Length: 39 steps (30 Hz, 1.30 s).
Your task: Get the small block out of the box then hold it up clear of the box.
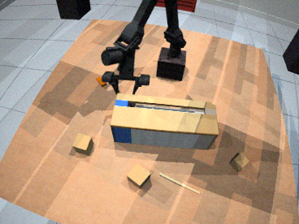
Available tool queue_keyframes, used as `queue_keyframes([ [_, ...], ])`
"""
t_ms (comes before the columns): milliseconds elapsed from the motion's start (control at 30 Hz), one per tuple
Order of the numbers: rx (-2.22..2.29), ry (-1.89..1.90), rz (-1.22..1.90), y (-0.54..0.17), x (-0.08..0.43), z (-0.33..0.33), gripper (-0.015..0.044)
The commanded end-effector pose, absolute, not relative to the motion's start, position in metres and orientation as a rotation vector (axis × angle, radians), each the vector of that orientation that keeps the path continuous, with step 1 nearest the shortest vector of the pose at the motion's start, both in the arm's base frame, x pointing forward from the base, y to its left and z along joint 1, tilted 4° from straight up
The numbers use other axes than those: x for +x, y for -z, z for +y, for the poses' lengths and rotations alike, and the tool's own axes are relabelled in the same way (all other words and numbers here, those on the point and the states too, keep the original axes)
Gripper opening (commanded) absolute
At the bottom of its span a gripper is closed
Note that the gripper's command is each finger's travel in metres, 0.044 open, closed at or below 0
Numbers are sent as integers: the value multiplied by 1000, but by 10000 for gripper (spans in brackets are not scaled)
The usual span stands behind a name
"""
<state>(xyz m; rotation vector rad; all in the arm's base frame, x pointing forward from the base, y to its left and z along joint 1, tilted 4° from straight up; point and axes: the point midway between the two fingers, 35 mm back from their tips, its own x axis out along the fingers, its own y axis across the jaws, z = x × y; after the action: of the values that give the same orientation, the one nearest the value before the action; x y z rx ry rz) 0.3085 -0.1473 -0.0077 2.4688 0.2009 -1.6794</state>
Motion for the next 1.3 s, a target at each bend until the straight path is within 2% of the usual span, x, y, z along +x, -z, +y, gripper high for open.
queue_keyframes([
  [0, 2472, 1695, 209, 19, 306, -146, 285],
  [1133, 2471, 1696, 210, 72, 299, -148, 285],
  [1267, 2471, 1696, 210, 72, 299, -148, 180],
])
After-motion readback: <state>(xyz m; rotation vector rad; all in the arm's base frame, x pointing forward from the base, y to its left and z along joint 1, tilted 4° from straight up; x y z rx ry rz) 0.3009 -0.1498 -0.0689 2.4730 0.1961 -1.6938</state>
